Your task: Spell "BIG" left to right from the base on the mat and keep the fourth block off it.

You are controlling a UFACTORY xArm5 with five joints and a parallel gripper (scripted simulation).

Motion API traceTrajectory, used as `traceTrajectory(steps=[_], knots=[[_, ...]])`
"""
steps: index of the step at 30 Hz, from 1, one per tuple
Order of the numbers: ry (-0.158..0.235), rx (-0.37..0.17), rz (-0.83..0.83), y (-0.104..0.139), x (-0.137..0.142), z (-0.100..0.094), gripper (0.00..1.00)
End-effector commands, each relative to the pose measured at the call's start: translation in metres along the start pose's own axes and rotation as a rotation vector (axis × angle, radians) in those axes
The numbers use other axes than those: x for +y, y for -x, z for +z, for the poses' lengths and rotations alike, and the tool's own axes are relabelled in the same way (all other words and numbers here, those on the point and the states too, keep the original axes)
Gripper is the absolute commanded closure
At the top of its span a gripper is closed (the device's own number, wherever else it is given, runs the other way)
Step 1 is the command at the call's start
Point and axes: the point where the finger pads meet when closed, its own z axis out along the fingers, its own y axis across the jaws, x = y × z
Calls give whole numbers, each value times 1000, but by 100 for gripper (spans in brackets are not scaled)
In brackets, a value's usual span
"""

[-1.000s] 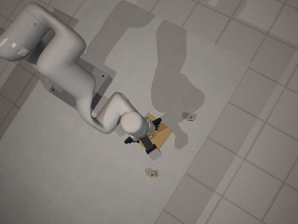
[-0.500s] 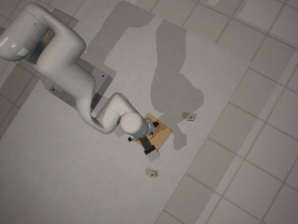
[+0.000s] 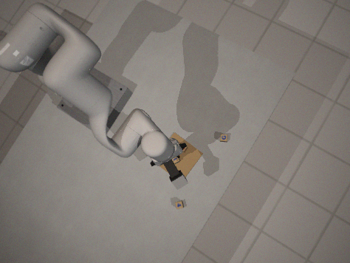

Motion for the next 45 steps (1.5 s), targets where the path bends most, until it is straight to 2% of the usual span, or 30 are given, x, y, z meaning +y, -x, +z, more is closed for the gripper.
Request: traceTrajectory(steps=[1, 26, 45], knots=[[-1, 3, 0, -1, -1, -1, 58], [-2, 4, 0, -1, -1, 5, 58], [-2, 4, 0, -1, -2, 30, 58]])
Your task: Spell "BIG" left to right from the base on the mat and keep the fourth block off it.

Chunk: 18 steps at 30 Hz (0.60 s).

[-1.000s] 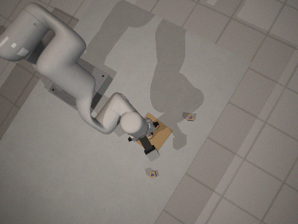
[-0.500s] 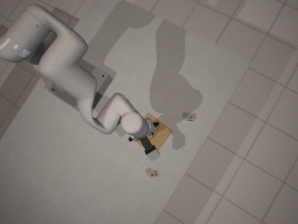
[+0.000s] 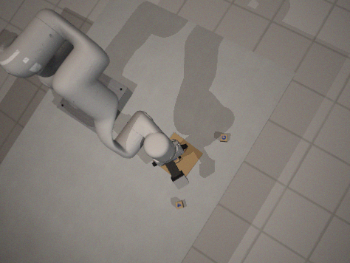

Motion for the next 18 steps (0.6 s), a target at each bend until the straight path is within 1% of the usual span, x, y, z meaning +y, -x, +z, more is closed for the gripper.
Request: traceTrajectory(steps=[1, 11, 18], knots=[[-2, 4, 0, -2, -1, 5, 58], [-2, 4, 0, -2, -1, 18, 58], [-2, 4, 0, -1, -1, 21, 58]])
